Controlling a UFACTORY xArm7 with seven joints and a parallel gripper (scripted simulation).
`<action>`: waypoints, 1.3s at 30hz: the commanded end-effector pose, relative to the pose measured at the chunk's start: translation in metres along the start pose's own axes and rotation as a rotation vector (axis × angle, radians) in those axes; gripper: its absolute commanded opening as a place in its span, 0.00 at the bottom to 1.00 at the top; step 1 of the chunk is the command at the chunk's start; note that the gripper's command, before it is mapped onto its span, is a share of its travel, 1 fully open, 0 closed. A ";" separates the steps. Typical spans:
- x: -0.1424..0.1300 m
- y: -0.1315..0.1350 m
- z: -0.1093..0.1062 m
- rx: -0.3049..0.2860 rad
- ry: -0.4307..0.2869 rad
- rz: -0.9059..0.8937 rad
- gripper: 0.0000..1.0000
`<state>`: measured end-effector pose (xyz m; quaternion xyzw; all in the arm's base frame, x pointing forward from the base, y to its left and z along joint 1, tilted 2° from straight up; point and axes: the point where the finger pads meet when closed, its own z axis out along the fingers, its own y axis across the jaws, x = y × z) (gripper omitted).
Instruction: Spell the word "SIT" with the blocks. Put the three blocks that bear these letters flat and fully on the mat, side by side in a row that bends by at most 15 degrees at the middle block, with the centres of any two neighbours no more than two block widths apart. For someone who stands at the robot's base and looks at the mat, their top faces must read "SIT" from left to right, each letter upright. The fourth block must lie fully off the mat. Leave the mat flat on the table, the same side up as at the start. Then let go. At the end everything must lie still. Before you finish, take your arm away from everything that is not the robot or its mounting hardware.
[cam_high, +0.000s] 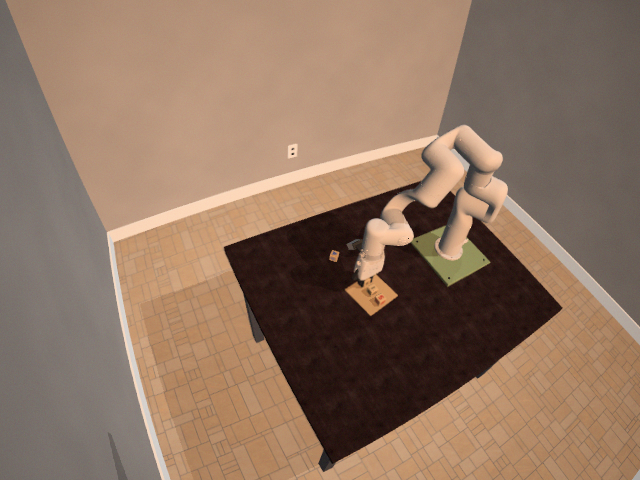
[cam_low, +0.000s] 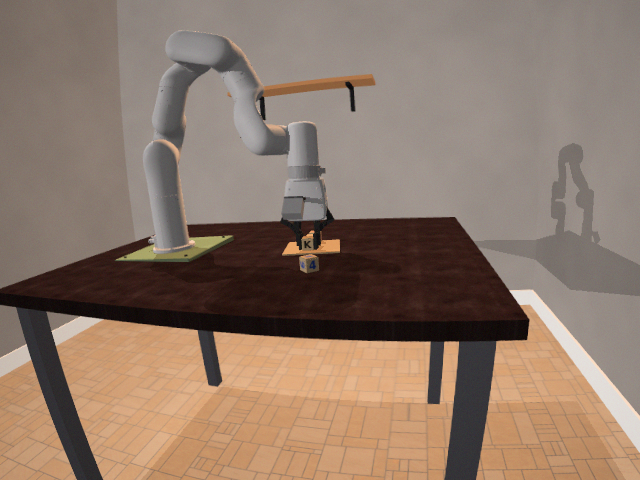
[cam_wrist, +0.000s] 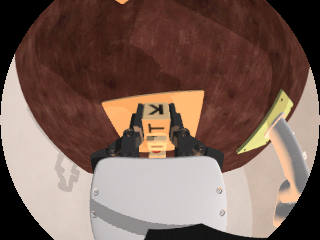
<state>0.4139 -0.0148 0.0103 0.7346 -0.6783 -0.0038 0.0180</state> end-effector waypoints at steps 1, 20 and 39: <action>0.000 -0.002 -0.001 0.004 0.000 0.000 0.27; 0.000 -0.002 -0.001 0.004 0.000 0.000 0.27; 0.000 -0.002 0.003 0.004 0.000 0.000 0.27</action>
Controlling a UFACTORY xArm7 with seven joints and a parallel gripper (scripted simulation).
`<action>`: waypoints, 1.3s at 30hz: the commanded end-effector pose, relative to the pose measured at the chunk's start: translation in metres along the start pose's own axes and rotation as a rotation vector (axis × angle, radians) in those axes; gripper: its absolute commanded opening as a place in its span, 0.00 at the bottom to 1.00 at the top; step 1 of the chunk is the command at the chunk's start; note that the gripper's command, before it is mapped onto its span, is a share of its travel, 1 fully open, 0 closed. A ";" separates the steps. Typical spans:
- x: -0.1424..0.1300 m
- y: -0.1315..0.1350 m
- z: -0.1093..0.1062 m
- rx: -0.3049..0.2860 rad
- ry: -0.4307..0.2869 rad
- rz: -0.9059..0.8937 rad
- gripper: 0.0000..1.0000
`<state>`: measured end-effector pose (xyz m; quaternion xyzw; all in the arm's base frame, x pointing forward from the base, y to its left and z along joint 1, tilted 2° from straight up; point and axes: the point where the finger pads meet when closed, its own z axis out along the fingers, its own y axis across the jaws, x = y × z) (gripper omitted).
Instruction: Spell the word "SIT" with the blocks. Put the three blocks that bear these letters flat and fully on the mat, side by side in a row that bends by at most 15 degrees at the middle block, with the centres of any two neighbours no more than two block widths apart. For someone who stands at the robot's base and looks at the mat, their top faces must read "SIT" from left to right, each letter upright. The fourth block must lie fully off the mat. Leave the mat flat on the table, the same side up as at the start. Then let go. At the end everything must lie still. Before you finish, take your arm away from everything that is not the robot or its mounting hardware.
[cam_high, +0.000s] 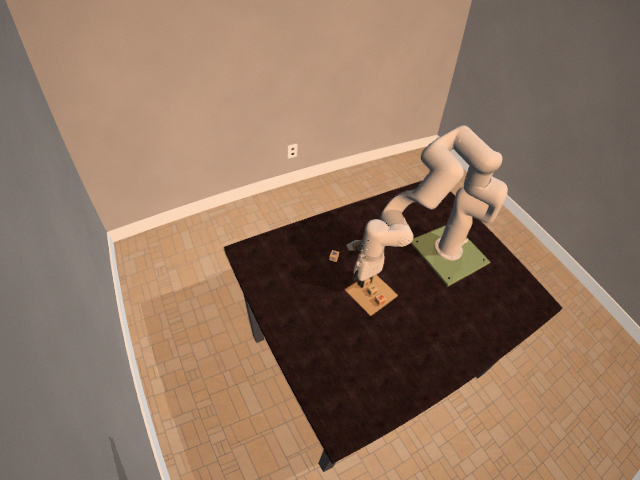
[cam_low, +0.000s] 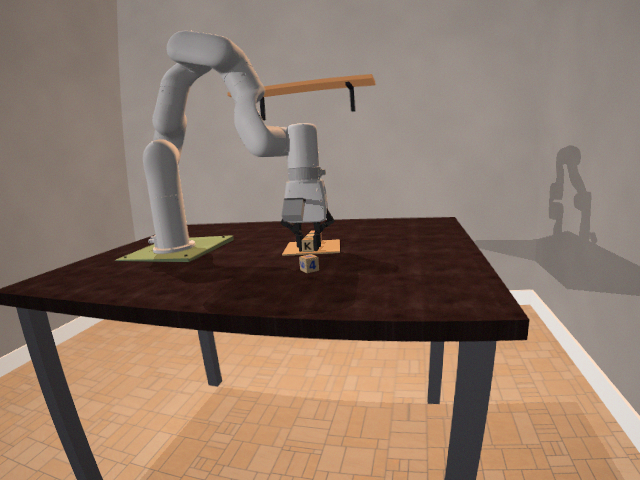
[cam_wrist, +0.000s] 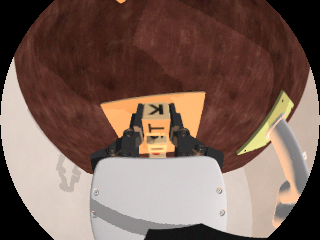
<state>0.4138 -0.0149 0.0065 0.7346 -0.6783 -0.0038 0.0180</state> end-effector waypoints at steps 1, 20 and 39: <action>0.000 -0.001 -0.001 0.004 0.000 0.000 0.27; 0.000 -0.001 -0.001 0.004 0.000 0.000 0.27; 0.000 -0.001 -0.001 0.004 0.000 0.000 0.35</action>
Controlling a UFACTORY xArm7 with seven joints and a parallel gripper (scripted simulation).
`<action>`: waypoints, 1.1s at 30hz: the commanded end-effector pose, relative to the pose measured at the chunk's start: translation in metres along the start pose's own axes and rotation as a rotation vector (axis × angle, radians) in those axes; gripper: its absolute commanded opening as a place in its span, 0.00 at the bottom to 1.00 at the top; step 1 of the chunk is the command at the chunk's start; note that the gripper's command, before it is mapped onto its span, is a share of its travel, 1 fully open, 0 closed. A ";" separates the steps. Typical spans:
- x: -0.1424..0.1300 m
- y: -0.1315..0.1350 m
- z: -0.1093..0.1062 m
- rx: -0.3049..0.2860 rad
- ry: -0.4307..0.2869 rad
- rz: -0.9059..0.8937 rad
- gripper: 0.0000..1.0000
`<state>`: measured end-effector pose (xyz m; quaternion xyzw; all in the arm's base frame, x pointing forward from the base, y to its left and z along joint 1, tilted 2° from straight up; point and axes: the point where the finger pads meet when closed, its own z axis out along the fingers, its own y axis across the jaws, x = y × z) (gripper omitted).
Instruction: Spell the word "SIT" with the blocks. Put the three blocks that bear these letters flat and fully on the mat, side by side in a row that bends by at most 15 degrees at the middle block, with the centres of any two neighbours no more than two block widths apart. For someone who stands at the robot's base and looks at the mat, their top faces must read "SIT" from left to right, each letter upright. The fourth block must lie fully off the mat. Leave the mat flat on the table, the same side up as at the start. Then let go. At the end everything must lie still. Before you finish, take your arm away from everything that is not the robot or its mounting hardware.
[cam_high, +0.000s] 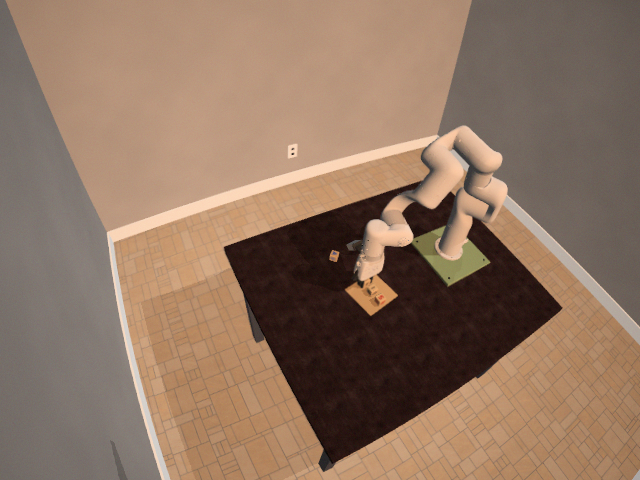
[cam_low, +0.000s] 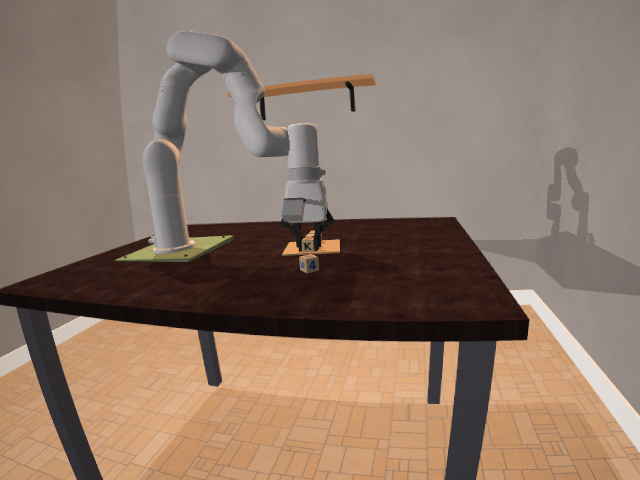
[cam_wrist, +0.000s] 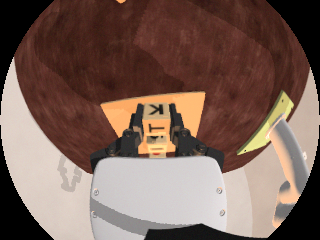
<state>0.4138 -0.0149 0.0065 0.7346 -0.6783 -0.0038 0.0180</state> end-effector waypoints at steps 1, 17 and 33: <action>0.000 -0.001 -0.001 0.004 0.000 0.000 0.35; 0.000 -0.001 -0.001 0.004 0.000 0.000 0.47; 0.000 -0.001 -0.036 0.004 0.000 0.000 0.47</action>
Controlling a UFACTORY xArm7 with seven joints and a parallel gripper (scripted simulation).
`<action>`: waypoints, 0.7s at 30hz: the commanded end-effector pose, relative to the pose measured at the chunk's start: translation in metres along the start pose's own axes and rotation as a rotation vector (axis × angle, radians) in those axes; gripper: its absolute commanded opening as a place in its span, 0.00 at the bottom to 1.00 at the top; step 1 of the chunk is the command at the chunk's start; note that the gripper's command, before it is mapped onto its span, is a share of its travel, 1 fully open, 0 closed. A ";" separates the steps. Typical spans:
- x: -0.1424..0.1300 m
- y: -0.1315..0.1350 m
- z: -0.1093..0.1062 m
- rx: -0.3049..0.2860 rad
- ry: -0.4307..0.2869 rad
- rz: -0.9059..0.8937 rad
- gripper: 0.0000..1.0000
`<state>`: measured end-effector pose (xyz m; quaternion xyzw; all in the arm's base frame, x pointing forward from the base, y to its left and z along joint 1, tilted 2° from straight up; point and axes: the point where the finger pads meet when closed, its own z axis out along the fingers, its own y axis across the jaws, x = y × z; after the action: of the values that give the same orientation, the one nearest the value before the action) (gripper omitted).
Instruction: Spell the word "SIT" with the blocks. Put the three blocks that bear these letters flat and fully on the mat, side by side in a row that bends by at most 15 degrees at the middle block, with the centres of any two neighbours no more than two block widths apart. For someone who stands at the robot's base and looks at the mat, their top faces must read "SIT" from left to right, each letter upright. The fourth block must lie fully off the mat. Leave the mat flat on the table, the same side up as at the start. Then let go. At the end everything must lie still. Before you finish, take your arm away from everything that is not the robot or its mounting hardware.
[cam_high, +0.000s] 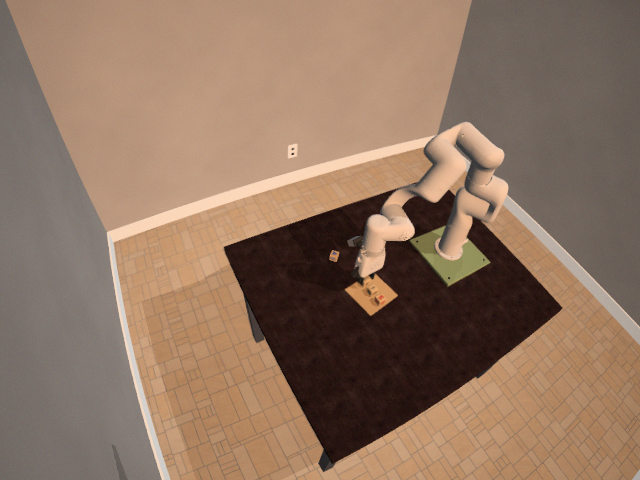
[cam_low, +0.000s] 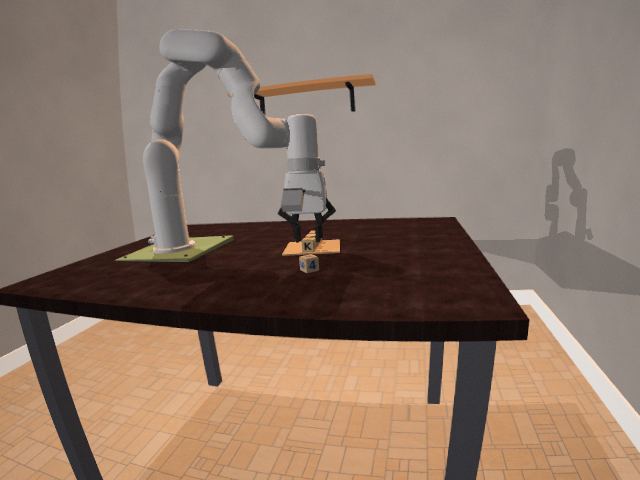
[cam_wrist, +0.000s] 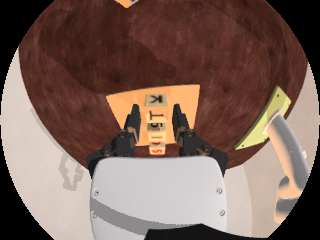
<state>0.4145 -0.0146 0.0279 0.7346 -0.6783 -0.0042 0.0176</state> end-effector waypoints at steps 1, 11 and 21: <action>0.000 -0.001 -0.020 0.004 0.001 0.000 0.47; 0.000 -0.001 -0.059 0.004 0.001 0.000 0.47; 0.000 -0.001 -0.070 0.004 0.001 0.000 1.00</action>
<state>0.4162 -0.0130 0.0958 0.7345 -0.6783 -0.0039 0.0181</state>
